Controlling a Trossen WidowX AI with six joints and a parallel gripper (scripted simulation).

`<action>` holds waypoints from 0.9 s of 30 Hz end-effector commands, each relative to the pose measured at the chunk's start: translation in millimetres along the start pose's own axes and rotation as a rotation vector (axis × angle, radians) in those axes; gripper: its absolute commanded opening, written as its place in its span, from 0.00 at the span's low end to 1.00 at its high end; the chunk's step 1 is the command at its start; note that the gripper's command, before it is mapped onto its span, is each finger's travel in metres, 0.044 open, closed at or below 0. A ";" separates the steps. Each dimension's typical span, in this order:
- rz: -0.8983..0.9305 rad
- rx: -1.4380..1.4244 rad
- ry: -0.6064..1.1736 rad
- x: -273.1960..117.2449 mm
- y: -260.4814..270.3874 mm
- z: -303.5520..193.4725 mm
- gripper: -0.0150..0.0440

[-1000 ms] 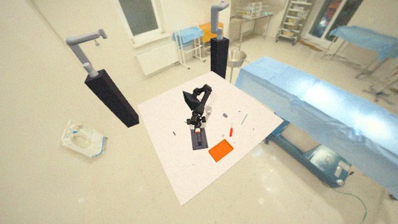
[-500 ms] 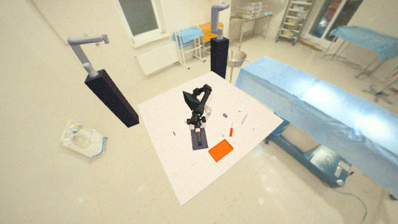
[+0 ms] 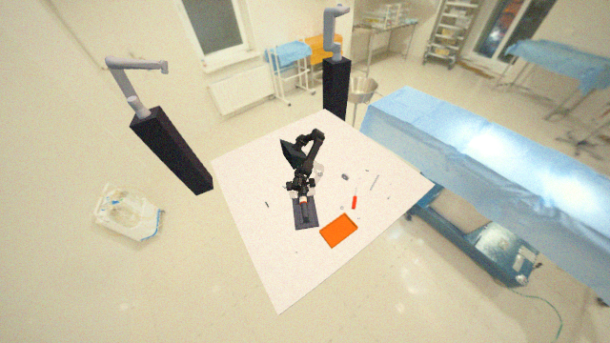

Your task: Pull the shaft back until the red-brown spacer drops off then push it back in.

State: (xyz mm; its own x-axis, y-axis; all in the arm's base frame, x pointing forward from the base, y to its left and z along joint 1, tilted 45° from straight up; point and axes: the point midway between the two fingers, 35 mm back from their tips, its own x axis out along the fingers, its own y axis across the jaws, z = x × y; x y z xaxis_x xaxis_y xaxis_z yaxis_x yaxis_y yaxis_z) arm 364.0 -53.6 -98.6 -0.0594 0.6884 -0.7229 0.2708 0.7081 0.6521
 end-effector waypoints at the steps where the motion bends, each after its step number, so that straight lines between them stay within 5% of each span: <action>1: 0.001 -0.004 0.002 -0.4 0.6 -1.3 0.25; 27: 0.001 -0.003 0.002 -0.4 0.6 -3.6 0.25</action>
State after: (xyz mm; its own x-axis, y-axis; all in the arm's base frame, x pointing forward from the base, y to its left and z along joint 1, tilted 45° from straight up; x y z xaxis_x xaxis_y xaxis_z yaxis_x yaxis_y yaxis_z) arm 361.6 -53.2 -98.1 -0.0594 0.6885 -0.7228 0.2709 0.7081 0.6521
